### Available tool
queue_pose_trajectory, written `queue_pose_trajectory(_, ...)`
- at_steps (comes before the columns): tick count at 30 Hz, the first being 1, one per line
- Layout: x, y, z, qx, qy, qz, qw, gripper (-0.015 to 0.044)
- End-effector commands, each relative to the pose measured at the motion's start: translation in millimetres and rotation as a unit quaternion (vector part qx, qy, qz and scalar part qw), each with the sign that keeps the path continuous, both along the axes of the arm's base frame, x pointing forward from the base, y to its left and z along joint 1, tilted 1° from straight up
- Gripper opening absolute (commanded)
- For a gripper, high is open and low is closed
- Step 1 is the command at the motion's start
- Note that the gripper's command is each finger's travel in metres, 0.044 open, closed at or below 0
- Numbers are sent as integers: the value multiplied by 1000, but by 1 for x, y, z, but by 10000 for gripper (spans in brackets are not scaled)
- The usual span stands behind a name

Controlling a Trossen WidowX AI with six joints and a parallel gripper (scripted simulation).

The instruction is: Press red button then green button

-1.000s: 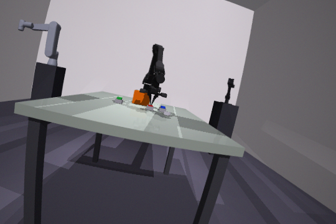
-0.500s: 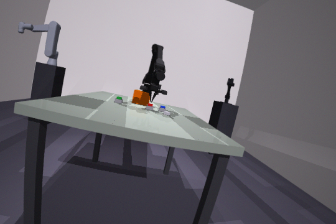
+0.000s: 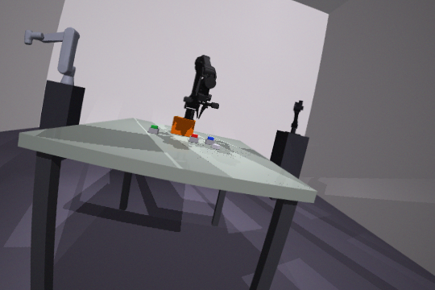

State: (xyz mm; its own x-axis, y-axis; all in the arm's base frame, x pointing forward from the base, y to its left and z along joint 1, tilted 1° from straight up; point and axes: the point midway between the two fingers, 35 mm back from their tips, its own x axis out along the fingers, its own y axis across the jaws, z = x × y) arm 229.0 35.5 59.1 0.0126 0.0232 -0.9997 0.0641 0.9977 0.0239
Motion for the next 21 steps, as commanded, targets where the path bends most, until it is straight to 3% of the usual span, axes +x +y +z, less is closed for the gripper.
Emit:
queue_pose_trajectory(1, 5, -24, 1, -4, 2, -3, 1000, 20)
queue_pose_trajectory(9, 7, -119, 1, -9, 2, -3, 1000, 20)
queue_pose_trajectory(16, -24, -203, 0, -13, 4, -3, 1000, 20)
queue_pose_trajectory(21, -34, -219, 0, -13, 5, -3, 1000, 20)
